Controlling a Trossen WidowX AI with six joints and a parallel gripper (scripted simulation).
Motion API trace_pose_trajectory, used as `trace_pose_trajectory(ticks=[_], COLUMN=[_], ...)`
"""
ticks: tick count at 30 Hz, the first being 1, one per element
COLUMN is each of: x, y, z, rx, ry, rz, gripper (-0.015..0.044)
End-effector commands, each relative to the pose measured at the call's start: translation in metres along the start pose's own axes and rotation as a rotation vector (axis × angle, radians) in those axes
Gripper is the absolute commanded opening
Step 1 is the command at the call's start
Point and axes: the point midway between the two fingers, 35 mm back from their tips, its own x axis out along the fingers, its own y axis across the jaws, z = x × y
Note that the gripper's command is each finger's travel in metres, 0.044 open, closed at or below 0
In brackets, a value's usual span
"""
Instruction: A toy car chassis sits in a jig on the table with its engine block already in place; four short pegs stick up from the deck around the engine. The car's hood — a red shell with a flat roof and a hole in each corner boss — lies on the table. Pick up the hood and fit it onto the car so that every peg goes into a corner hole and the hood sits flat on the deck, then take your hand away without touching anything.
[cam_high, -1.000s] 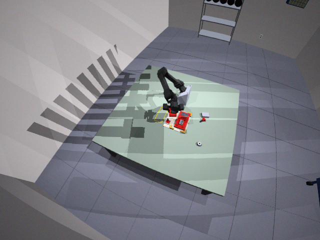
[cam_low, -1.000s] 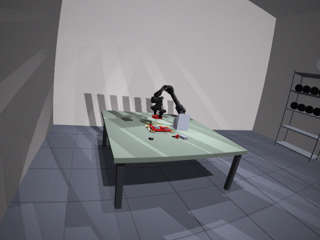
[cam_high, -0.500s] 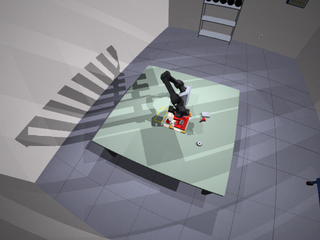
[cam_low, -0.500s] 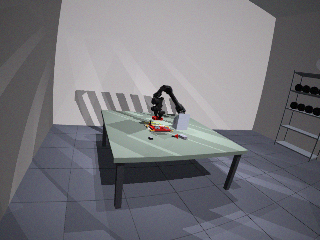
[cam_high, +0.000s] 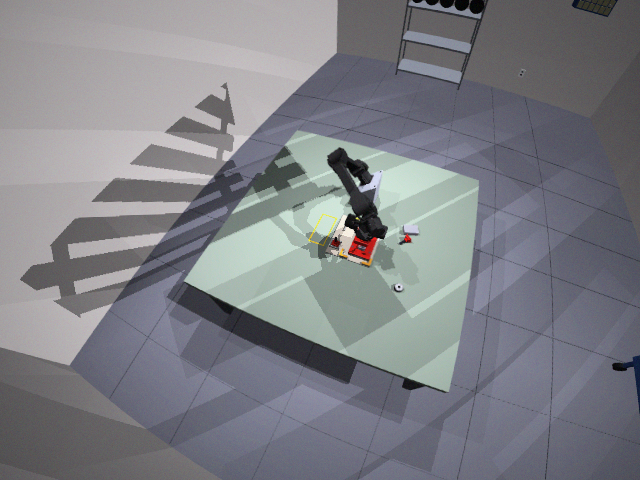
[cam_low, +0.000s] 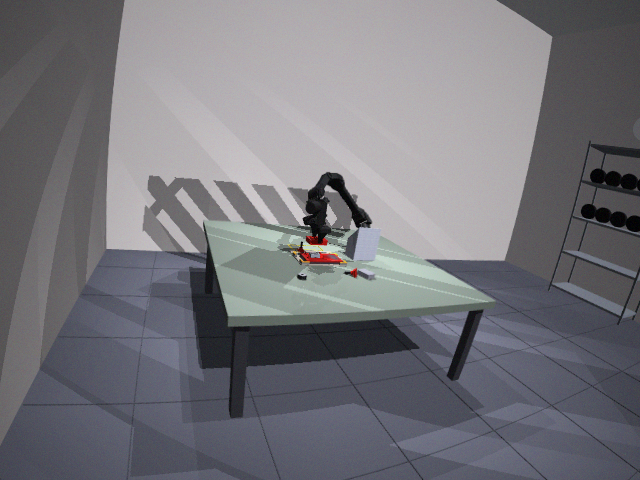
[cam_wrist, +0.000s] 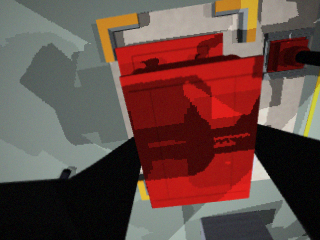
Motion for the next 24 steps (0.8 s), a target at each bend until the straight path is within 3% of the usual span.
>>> trace_pose_trajectory(ticks=[1, 9, 24], x=[0.005, 0.048, 0.049], y=[0.001, 0.005, 0.006], z=[0.001, 0.001, 0.002], rx=[0.012, 0.013, 0.013], ry=[0.002, 0.001, 0.001], rz=[0.004, 0.002, 0.002], gripper=[0.0, 0.0, 0.0])
